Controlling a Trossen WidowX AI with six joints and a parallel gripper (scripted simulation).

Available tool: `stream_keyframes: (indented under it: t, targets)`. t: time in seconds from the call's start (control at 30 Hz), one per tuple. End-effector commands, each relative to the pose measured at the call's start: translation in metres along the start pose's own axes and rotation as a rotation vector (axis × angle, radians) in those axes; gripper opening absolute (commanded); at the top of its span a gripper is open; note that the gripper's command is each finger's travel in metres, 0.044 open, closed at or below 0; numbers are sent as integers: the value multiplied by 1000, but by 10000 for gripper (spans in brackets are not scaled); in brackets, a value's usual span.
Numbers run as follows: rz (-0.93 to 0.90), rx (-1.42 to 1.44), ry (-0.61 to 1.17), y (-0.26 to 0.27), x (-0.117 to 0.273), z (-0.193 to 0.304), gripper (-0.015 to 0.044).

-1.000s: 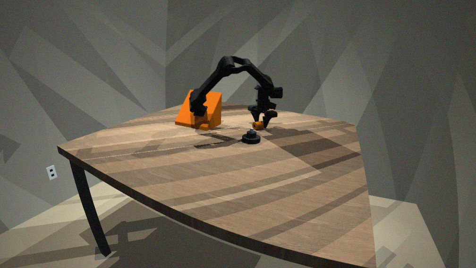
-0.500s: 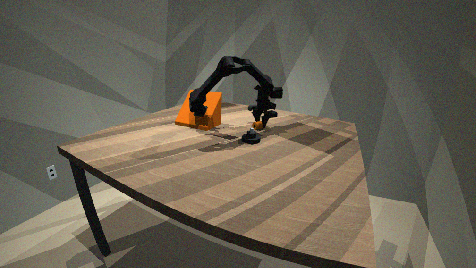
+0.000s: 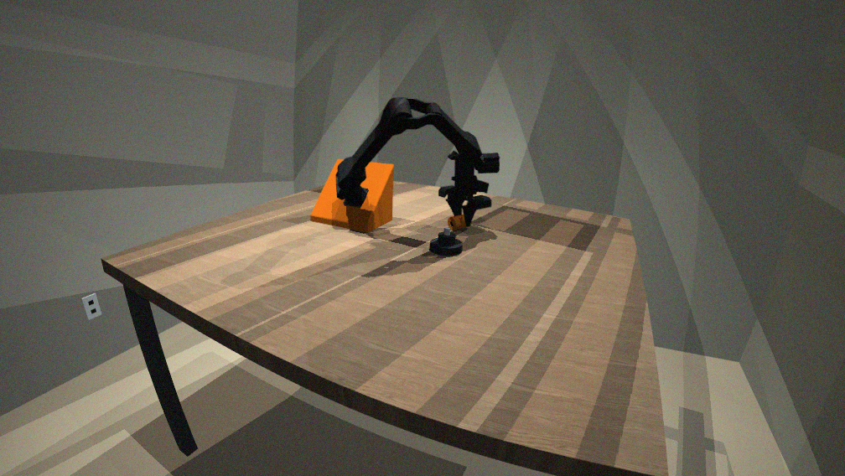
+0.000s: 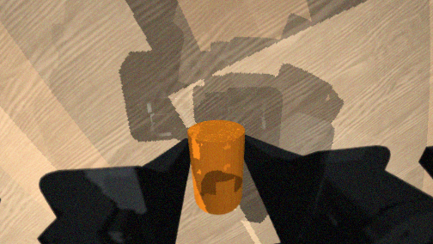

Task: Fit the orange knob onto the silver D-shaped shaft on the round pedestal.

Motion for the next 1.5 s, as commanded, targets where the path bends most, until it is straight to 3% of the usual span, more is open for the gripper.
stream_keyframes:
  t: [0.0,1.47]
  targets:
    - [-17,0,-64,-2,2,9,181]
    - [-145,3,-767,-19,-9,108,181]
Point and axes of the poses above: the point midway between the two fingers, 35 mm back from their tips, its own x axis back along the fingers, its own y axis across the jaws, z = x × y, the point moved 9 cm from there along x, back along the fingers, and after that the axes turned 10 degrees about -x, right-handed, at the moved point
